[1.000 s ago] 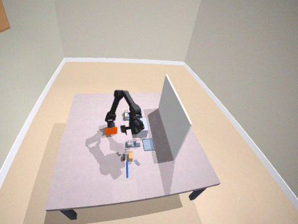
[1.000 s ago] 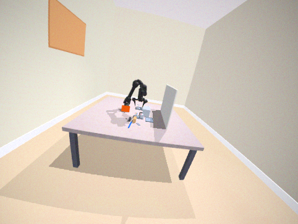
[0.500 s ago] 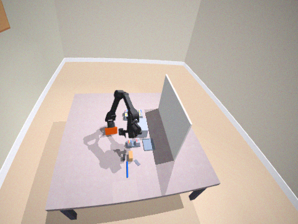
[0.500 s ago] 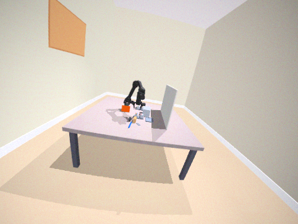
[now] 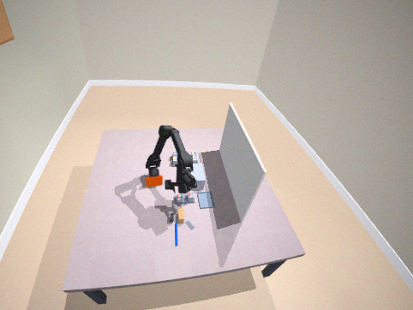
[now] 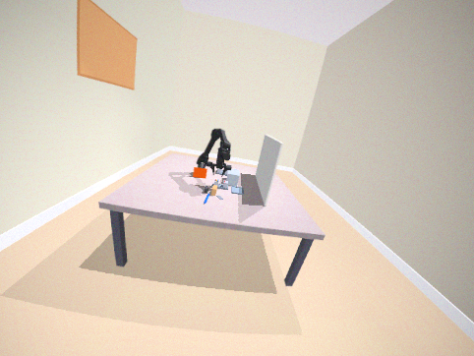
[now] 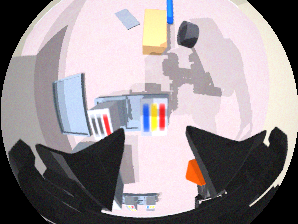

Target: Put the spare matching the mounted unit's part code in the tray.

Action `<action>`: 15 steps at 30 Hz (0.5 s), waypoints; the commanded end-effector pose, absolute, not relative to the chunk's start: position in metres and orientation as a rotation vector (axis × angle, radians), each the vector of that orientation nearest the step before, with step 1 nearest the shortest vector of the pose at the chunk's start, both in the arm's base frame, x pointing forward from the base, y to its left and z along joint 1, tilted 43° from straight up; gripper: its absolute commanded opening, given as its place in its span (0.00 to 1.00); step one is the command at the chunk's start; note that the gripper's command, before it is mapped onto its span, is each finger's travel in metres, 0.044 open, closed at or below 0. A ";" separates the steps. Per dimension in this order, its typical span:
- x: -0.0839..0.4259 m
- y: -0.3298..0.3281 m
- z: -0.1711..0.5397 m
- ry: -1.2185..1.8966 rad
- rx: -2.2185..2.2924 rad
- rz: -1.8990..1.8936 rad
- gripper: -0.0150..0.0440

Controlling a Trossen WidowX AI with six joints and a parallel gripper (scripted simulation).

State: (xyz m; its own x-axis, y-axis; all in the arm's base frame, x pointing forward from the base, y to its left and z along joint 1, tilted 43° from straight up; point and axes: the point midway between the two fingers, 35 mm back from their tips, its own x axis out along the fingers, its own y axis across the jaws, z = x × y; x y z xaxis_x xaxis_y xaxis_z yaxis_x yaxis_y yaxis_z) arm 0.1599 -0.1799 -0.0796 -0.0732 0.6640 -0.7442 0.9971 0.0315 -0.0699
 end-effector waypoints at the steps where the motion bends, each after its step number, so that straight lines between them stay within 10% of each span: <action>1: 0.160 -0.175 -0.085 1.792 1.690 -0.827 0.76; 15: 0.159 -0.160 -0.103 1.791 1.690 -0.826 0.76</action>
